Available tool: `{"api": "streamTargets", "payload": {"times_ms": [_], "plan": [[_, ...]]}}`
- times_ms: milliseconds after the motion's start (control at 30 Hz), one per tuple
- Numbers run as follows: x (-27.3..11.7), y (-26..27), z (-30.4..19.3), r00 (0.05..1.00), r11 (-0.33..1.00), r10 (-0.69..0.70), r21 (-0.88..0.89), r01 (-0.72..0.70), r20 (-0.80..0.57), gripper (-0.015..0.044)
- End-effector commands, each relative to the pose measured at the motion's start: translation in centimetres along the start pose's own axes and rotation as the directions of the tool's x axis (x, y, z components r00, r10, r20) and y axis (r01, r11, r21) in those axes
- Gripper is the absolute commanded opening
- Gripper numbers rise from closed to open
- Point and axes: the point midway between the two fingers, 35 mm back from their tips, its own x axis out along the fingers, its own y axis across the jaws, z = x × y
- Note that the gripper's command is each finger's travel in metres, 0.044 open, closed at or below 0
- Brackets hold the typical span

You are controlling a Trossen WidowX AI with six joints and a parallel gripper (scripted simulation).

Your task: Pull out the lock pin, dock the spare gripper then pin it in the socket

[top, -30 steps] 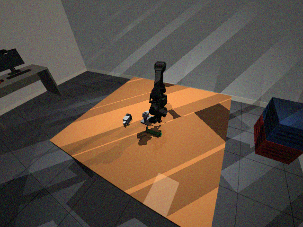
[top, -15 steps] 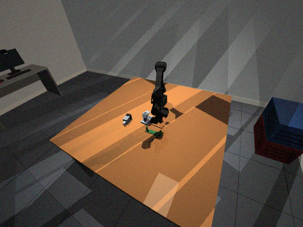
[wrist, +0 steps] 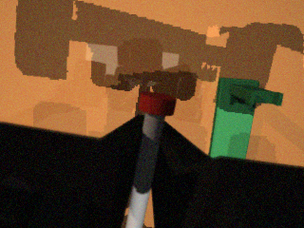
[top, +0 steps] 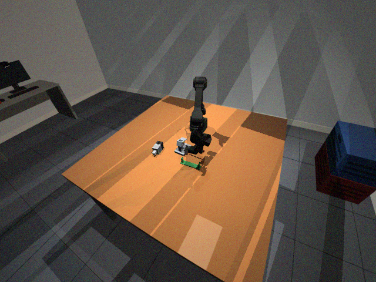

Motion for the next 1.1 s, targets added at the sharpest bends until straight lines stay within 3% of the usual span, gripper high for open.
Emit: {"api": "streamTargets", "payload": {"times_ms": [0, 567, 1067], "plan": [[0.1, 0.1, 0.4, 1.0, 1.0, 0.001, 0.002, -0.001, -0.005, 0.0], [-0.1, 0.1, 1.7, 1.0, 1.0, -0.006, 0.001, 0.006, -0.008, 0.0], [-2.5, 0.2, 2.0, 1.0, 1.0, 0.011, 0.003, -0.011, -0.013, 0.0]]}}
